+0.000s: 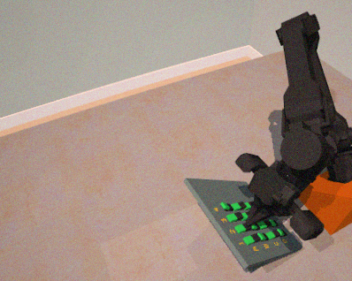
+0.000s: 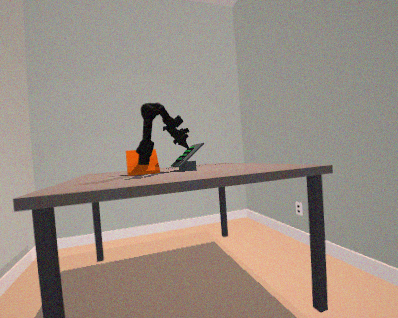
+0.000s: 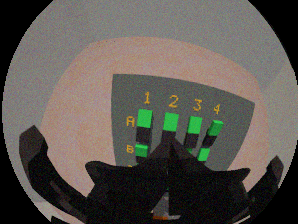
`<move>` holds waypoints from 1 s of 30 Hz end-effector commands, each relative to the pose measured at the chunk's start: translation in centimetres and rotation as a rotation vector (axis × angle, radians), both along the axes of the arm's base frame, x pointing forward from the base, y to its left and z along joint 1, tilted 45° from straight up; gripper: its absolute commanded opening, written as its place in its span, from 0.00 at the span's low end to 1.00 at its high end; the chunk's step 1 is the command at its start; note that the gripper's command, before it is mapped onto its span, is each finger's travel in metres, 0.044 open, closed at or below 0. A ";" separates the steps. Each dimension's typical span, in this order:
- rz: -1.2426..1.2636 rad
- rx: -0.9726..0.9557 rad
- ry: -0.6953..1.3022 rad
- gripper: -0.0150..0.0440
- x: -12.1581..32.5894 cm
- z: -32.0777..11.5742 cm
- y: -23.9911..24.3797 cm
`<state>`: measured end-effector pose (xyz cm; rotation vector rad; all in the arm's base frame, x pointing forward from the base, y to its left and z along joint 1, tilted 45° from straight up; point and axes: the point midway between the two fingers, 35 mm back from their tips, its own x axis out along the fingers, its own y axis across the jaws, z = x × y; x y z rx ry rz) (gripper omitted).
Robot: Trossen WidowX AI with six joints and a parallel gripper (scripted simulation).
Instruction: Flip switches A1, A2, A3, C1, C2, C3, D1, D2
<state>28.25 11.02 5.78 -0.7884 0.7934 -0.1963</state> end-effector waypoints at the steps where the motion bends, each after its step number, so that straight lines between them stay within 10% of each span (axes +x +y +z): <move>1: 0.004 -0.004 0.007 0.25 0.0 -0.2 -0.1; 30: 0.004 -0.004 0.007 0.25 0.2 -0.4 -0.3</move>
